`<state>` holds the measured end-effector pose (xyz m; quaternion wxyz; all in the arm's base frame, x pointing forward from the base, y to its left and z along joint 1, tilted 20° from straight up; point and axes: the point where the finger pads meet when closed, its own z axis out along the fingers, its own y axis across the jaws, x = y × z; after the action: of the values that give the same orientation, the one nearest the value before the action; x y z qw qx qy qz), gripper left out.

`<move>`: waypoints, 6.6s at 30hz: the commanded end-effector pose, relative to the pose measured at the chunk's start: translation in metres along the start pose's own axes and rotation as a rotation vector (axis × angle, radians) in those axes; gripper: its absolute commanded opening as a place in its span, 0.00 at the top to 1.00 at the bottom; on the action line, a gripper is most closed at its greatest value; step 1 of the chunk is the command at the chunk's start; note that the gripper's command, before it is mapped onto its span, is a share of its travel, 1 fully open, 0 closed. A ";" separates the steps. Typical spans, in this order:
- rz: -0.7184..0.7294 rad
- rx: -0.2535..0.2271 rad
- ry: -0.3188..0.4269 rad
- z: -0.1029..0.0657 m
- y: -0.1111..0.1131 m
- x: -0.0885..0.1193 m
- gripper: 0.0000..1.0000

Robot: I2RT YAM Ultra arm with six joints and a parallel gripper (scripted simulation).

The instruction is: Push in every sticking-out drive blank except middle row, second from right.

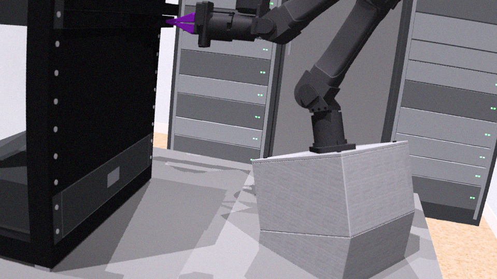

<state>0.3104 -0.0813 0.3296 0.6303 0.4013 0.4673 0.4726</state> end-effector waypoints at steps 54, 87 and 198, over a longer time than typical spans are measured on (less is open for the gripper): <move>-0.026 -0.022 -0.033 0.022 0.011 -0.016 1.00; -0.022 -0.012 -0.032 0.025 0.008 -0.018 1.00; -0.017 -0.012 -0.032 0.039 0.005 -0.028 1.00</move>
<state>0.3352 -0.0841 0.3363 0.6196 0.3765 0.4870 0.4870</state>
